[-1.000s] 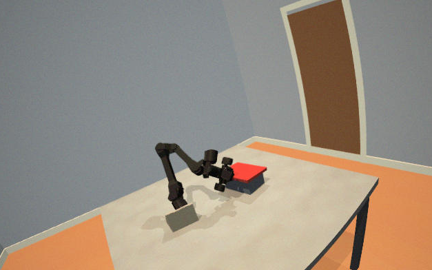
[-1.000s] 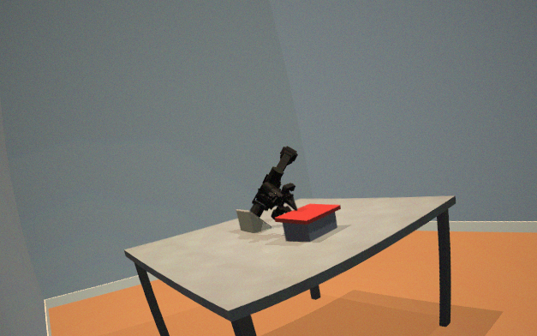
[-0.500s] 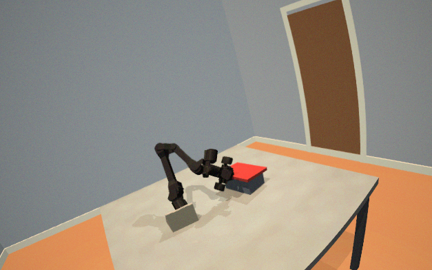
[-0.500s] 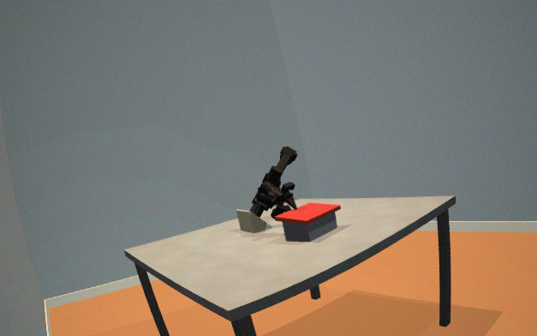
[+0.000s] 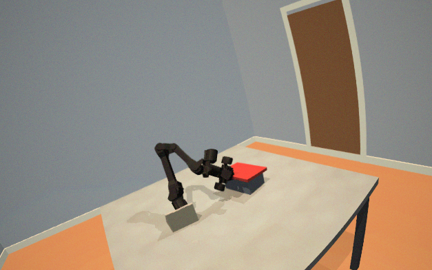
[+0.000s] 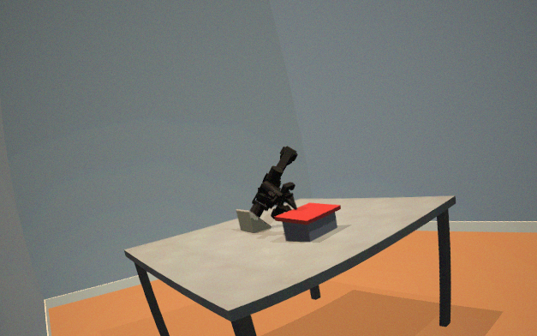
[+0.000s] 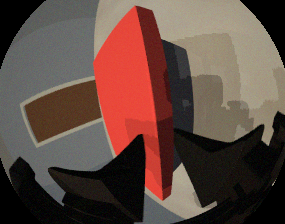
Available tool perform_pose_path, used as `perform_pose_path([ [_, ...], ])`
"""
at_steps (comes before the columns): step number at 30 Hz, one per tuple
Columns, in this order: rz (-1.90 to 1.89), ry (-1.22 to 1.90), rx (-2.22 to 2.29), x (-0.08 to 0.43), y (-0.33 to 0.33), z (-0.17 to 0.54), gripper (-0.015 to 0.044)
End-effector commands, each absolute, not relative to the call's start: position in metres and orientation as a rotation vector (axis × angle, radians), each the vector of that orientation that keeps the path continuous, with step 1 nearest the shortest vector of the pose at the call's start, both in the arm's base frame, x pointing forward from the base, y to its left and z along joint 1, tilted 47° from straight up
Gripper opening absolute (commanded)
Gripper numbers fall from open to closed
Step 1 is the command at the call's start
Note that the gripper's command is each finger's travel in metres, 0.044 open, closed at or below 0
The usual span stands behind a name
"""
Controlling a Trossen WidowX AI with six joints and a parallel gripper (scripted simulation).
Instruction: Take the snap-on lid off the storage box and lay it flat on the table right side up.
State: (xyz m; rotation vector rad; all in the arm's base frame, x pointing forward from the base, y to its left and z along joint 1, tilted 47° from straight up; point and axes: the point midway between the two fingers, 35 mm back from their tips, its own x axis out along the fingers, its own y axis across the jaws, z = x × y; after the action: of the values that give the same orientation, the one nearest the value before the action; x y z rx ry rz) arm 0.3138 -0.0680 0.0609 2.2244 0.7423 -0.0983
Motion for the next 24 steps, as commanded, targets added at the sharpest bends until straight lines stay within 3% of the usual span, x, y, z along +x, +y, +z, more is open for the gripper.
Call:
perform_pose_path([
  [1,-0.099,0.742,2.225,0.3149,-0.0679,0.0612,0.0],
  [24,-0.099,0.742,2.225,0.3168,-0.0678,0.0616,0.0],
])
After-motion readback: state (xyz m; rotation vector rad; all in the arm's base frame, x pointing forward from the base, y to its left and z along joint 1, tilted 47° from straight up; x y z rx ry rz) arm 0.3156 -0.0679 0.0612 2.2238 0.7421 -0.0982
